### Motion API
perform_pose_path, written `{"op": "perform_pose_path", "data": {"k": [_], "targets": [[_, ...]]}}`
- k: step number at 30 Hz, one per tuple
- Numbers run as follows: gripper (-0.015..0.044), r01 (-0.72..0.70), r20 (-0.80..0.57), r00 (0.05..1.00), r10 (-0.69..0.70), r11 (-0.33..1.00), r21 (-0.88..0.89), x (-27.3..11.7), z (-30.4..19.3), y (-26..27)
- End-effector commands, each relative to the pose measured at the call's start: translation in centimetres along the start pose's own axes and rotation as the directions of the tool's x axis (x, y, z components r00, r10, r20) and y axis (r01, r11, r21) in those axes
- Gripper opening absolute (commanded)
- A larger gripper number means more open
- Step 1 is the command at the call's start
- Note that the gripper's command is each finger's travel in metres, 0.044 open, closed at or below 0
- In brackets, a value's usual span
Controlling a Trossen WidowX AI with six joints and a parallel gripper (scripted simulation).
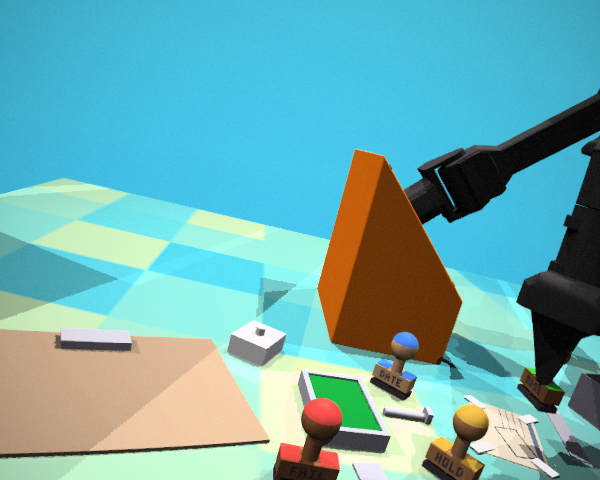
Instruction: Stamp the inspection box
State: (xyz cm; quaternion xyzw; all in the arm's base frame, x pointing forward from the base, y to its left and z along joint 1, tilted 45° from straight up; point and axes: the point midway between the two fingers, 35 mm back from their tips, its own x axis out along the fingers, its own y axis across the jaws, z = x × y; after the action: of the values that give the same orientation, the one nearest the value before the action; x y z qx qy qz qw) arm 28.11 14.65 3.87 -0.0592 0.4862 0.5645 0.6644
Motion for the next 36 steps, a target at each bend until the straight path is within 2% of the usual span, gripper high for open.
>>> {"op": "perform_pose_path", "data": {"k": [1,36], "targets": [[0.0000,-0.005,0.000,1.000,0.005,1.000,0.010,0.3,-0.1,0.0],[0.0000,-0.006,0.000,1.000,0.006,1.000,0.007,2.7,-0.1,0.1]]}}
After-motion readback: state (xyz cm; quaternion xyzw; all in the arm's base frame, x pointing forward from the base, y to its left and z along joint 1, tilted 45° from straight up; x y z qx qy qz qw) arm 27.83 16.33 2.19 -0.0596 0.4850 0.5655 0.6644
